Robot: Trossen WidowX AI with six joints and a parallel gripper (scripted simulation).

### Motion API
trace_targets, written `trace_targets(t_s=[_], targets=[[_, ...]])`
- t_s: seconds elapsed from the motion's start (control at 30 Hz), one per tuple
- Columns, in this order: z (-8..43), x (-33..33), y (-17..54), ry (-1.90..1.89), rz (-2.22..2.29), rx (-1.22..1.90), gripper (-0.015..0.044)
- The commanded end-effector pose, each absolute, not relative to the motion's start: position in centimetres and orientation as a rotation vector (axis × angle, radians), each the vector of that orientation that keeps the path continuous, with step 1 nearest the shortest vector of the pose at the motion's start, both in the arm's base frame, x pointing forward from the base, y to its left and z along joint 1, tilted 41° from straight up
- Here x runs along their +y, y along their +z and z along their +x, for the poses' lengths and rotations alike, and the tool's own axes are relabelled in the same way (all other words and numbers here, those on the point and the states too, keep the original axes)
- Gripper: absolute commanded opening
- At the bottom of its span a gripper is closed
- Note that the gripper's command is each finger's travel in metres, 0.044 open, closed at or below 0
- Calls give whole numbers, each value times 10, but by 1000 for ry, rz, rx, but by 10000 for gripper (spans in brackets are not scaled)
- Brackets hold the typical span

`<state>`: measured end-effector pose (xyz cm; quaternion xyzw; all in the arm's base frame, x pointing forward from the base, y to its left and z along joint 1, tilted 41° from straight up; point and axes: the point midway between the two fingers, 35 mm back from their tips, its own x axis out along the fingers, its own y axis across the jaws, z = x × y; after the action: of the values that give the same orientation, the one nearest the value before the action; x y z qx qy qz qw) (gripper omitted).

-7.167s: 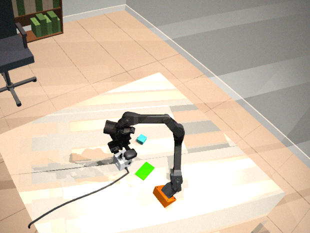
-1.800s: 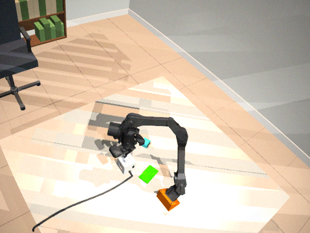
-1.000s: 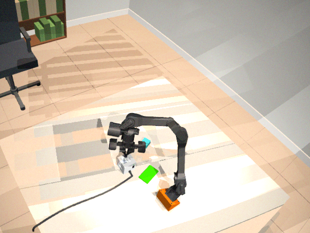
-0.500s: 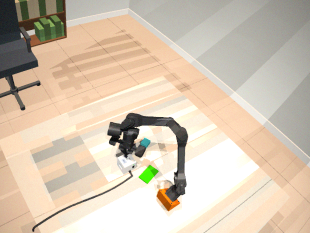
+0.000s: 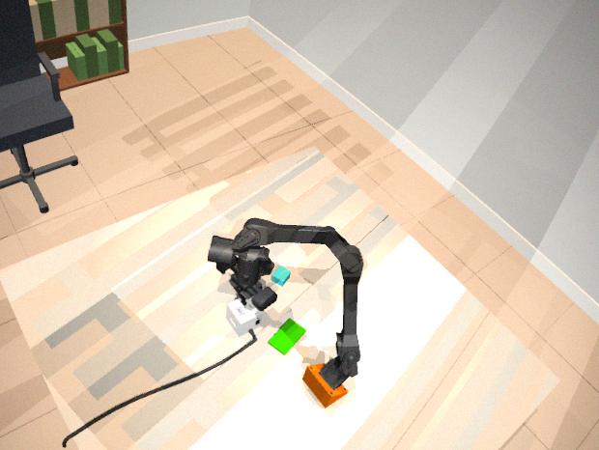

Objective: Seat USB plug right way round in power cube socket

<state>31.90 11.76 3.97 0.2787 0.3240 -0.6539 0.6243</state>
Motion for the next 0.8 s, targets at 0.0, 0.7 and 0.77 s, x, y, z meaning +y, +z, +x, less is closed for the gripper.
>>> trace_targets(t_s=[0.0,0.7,0.77], targets=[[319,117,40,-1554,728,659,0],[319,117,39,-1577,775,617,0],[319,117,39,-1576,776,618,0]])
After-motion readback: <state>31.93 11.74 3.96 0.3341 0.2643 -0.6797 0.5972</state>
